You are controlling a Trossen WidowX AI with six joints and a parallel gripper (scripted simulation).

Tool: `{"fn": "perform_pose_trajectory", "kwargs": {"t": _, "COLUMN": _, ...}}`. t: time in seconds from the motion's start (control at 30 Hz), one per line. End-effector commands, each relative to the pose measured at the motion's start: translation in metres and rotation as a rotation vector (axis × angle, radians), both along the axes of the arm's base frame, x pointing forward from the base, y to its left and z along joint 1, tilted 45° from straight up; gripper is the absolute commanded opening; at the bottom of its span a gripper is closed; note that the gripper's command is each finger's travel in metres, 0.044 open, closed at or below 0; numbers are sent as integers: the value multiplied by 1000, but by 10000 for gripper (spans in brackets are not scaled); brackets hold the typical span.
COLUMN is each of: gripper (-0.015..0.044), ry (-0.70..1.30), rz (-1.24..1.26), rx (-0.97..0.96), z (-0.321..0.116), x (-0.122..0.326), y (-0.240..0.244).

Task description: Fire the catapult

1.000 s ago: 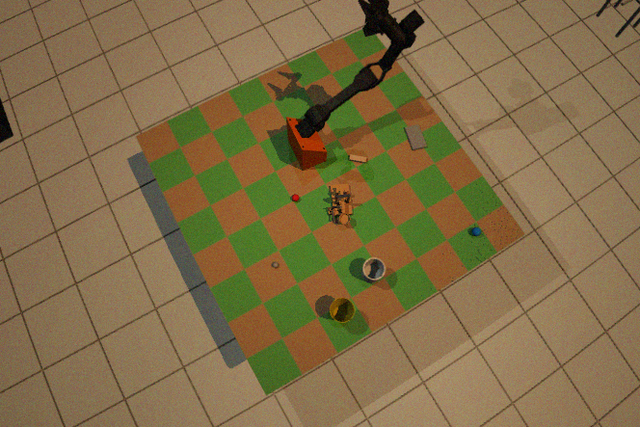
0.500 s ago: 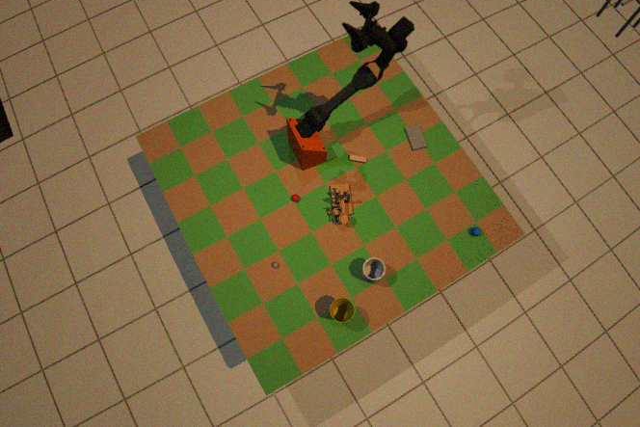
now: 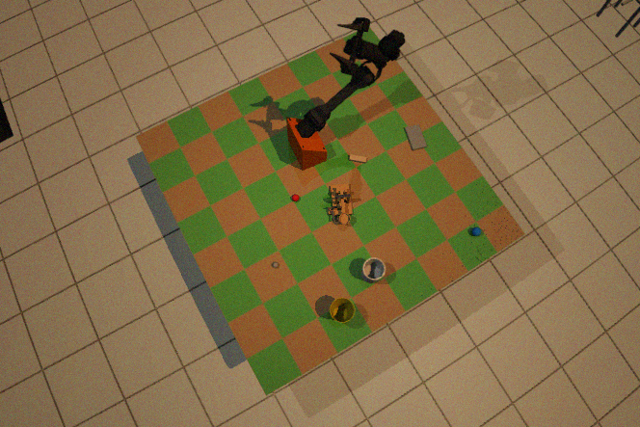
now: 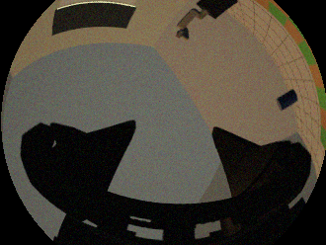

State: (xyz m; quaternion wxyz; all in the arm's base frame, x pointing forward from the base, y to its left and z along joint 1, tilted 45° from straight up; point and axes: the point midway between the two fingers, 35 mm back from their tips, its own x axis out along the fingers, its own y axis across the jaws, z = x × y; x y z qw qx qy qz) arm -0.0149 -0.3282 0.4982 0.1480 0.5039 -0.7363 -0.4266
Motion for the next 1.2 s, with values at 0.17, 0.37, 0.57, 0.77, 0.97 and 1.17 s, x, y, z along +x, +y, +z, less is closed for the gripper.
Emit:
{"fn": "perform_pose_trajectory", "kwargs": {"t": 0.17, "gripper": 440, "ry": 153, "rz": 202, "rx": 178, "z": -39, "x": 42, "y": -24}}
{"fn": "perform_pose_trajectory", "kwargs": {"t": 0.37, "gripper": 440, "ry": 255, "rz": 348, "rx": 279, "z": -66, "x": 72, "y": -34}}
{"fn": "perform_pose_trajectory", "kwargs": {"t": 0.57, "gripper": 440, "ry": 359, "rz": 497, "rx": 371, "z": -94, "x": 101, "y": -40}}
{"fn": "perform_pose_trajectory", "kwargs": {"t": 0.77, "gripper": 440, "ry": 465, "rz": 653, "rx": 454, "z": -122, "x": 131, "y": -41}}
{"fn": "perform_pose_trajectory", "kwargs": {"t": 0.97, "gripper": 440, "ry": 570, "rz": 815, "rx": 528, "z": -152, "x": 159, "y": -38}}
{"fn": "perform_pose_trajectory", "kwargs": {"t": 1.17, "gripper": 440, "ry": 674, "rz": 982, "rx": 590, "z": -181, "x": 187, "y": -30}}
